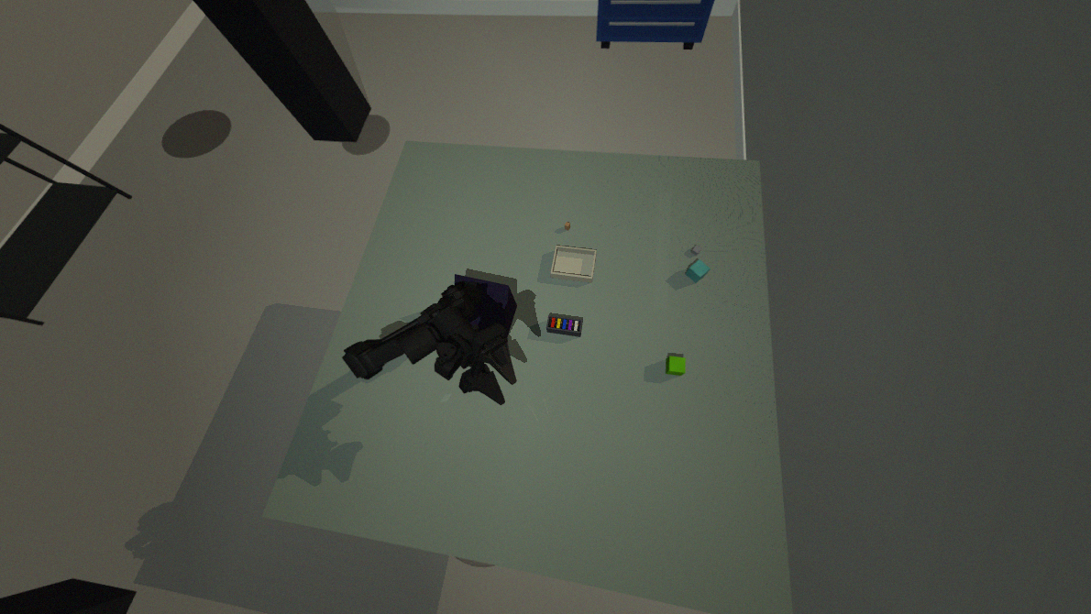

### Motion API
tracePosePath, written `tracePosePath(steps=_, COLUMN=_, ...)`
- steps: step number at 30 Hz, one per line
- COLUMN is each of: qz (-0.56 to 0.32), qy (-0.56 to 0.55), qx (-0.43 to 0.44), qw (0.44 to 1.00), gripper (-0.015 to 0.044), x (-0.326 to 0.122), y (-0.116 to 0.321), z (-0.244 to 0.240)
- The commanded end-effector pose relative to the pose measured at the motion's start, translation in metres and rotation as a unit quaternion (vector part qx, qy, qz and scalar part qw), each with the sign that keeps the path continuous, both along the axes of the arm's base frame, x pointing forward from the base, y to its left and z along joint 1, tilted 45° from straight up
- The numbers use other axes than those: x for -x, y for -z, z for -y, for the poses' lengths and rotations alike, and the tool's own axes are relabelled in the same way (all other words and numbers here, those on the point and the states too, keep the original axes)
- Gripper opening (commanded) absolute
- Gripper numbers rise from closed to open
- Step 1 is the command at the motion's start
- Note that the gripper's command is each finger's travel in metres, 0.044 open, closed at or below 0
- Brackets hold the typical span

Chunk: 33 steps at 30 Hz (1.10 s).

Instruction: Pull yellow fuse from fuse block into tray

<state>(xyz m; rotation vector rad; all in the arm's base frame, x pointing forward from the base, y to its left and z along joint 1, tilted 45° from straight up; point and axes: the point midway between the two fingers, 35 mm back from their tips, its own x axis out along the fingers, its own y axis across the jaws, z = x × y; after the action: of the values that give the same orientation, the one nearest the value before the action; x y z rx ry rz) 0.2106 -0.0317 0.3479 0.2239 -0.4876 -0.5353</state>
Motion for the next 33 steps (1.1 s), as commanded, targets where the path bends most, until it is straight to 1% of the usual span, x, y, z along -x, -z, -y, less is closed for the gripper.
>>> tracePosePath(steps=1, qz=-0.002, qy=-0.001, qx=0.000, qw=1.000, gripper=0.0374, x=-0.001, y=0.000, z=-0.001)
tracePosePath(steps=5, qz=-0.042, qy=-0.030, qx=0.000, qw=0.999, gripper=0.0269, x=-0.029, y=0.015, z=-0.015)
tracePosePath(steps=8, qz=-0.107, qy=-0.064, qx=-0.015, qw=0.992, gripper=0.0190, x=-0.065, y=0.043, z=-0.031)
tracePosePath(steps=13, qz=-0.214, qy=-0.071, qx=-0.105, qw=0.969, gripper=0.0060, x=-0.110, y=0.108, z=-0.039)
tracePosePath(steps=17, qz=-0.298, qy=-0.034, qx=-0.198, qw=0.933, gripper=0.0060, x=-0.129, y=0.172, z=-0.034)
tracePosePath(steps=22, qz=-0.363, qy=0.041, qx=-0.288, qw=0.885, gripper=0.0060, x=-0.127, y=0.234, z=-0.022)
tracePosePath(steps=28, qz=-0.409, qy=0.181, qx=-0.378, qw=0.811, gripper=0.0060, x=-0.102, y=0.297, z=-0.001)
tracePosePath(steps=33, qz=-0.413, qy=0.323, qx=-0.418, qw=0.742, gripper=0.0060, x=-0.064, y=0.336, z=0.012)
